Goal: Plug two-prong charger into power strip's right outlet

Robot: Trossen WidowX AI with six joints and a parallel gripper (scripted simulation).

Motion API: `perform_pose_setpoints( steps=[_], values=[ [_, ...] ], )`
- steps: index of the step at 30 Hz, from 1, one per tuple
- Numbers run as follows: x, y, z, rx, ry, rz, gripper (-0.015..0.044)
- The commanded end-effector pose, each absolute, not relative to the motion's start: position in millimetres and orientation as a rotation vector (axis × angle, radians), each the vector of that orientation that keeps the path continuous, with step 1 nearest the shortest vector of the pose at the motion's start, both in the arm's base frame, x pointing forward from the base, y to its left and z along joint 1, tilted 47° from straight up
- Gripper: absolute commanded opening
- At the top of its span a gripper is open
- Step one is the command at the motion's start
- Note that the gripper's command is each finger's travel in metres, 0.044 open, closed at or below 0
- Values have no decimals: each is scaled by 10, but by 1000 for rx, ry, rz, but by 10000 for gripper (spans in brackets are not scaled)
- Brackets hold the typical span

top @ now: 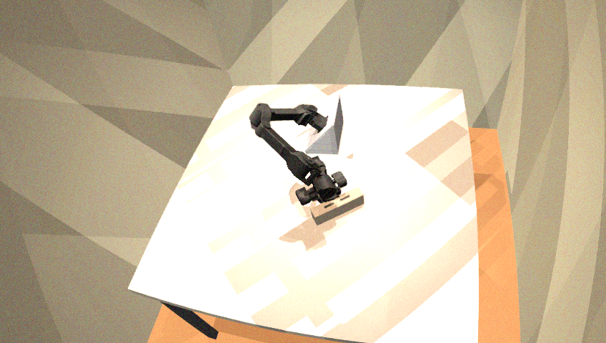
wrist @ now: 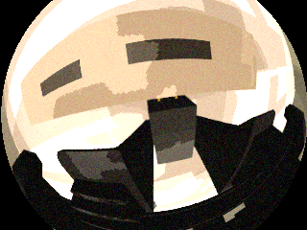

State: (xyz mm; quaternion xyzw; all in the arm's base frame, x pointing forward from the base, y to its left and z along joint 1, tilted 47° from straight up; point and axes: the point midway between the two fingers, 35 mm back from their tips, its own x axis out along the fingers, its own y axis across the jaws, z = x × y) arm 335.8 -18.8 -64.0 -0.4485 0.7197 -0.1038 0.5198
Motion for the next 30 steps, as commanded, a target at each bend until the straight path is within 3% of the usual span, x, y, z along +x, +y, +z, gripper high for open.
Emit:
perform_pose_setpoints(
  steps=[1, 30],
  values=[
    [3386, -178, -637, -1071, 1722, -252, 0],
    [3453, -150, -663, -1071, 1721, -252, 0]
  ],
)
